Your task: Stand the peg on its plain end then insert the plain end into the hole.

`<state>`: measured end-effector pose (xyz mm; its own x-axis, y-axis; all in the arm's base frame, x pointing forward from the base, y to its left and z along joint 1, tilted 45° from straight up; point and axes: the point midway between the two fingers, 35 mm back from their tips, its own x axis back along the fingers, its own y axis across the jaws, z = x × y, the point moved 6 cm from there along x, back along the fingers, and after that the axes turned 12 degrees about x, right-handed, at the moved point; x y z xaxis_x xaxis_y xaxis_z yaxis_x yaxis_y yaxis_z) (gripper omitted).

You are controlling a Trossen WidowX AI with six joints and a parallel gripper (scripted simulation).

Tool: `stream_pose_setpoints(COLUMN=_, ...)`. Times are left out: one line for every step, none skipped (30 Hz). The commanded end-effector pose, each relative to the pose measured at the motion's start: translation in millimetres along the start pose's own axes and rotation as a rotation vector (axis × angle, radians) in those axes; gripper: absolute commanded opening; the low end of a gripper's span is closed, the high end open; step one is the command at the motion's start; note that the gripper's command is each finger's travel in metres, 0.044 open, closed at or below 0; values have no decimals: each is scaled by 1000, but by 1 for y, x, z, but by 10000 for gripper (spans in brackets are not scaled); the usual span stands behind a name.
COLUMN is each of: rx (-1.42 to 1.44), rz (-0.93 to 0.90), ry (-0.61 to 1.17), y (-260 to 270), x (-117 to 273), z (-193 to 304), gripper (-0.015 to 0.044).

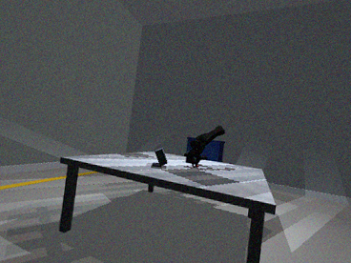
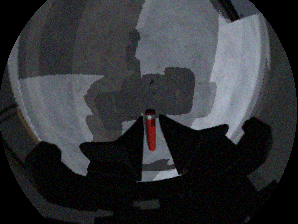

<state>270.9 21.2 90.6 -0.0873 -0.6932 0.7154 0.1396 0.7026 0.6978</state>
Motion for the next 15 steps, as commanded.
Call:
stream_pose_setpoints(rx=-5, rz=-5, ry=-2, y=0, x=0, z=0, gripper=97)
stream_pose_setpoints(rx=-5, rz=-5, ry=-2, y=0, x=0, z=0, gripper=90)
stream_pose_setpoints(rx=-5, rz=-5, ry=-2, y=0, x=0, z=0, gripper=83)
stream_pose_setpoints(rx=-5, rz=-5, ry=-2, y=0, x=0, z=0, gripper=77)
stream_pose_setpoints(rx=-5, rz=-5, ry=-2, y=0, x=0, z=0, gripper=70)
stream_pose_setpoints(rx=-5, rz=-5, ry=-2, y=0, x=0, z=0, gripper=63)
stream_pose_setpoints(rx=-5, rz=-5, ry=-2, y=0, x=0, z=0, gripper=57)
stream_pose_setpoints(rx=-5, rz=-5, ry=-2, y=0, x=0, z=0, gripper=50)
stream_pose_setpoints(rx=-5, rz=-5, ry=-2, y=0, x=0, z=0, gripper=49)
stream_pose_setpoints(rx=-5, rz=-5, ry=-2, y=0, x=0, z=0, gripper=49)
stream_pose_setpoints(rx=-5, rz=-5, ry=-2, y=0, x=0, z=0, gripper=49)
stream_pose_setpoints(rx=-5, rz=-5, ry=-2, y=0, x=0, z=0, gripper=49)
stream_pose_setpoints(rx=-4, rz=-4, ry=-3, y=0, x=0, z=0, gripper=49)
stream_pose_setpoints(rx=-3, rz=-2, ry=-7, y=0, x=0, z=0, gripper=49)
stream_pose_setpoints(rx=-2, rz=1, ry=-14, y=0, x=1, z=1, gripper=49)
